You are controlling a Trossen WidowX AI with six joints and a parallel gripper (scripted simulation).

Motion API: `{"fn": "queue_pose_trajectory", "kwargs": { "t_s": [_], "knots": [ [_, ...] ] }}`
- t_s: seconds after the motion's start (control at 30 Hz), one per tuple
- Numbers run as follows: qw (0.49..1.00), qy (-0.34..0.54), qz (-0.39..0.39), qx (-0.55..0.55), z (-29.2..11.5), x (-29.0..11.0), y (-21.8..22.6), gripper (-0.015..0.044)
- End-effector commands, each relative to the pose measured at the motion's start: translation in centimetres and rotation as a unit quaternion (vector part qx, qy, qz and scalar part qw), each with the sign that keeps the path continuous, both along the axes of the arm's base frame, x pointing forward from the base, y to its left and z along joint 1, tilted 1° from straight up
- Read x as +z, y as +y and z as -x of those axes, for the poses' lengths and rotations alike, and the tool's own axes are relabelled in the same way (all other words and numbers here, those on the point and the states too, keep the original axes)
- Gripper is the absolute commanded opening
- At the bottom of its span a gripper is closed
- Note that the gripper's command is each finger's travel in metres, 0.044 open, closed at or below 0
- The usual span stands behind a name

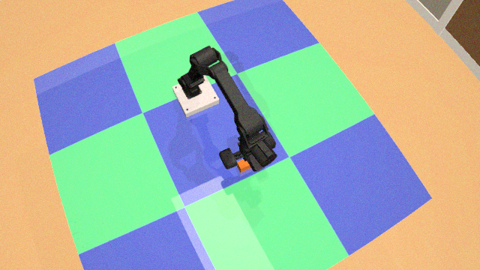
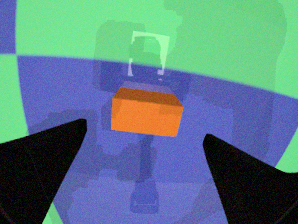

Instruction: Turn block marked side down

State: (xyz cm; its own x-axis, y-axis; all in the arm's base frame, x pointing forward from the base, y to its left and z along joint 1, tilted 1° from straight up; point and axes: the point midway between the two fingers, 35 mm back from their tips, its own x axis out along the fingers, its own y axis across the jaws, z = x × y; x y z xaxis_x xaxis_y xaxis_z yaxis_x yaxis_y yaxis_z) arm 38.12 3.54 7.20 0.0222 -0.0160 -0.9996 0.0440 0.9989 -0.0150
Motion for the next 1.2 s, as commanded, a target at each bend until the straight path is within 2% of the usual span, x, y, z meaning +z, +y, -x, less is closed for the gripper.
{"fn": "queue_pose_trajectory", "kwargs": {
  "t_s": [0.0, 0.73, 0.93, 1.17],
  "knots": [
    [1.000, 0.001, -0.002, 0.002, 0.0, -0.8, 0.1, 0.0440],
    [1.000, 0.001, -0.002, 0.002, 0.0, -4.0, 0.0, 0.0440],
    [1.000, 0.001, -0.002, 0.002, 0.0, -4.0, 0.0, 0.0282],
    [1.000, 0.001, -0.002, 0.002, 0.0, -4.0, 0.0, 0.0236]
  ]
}}
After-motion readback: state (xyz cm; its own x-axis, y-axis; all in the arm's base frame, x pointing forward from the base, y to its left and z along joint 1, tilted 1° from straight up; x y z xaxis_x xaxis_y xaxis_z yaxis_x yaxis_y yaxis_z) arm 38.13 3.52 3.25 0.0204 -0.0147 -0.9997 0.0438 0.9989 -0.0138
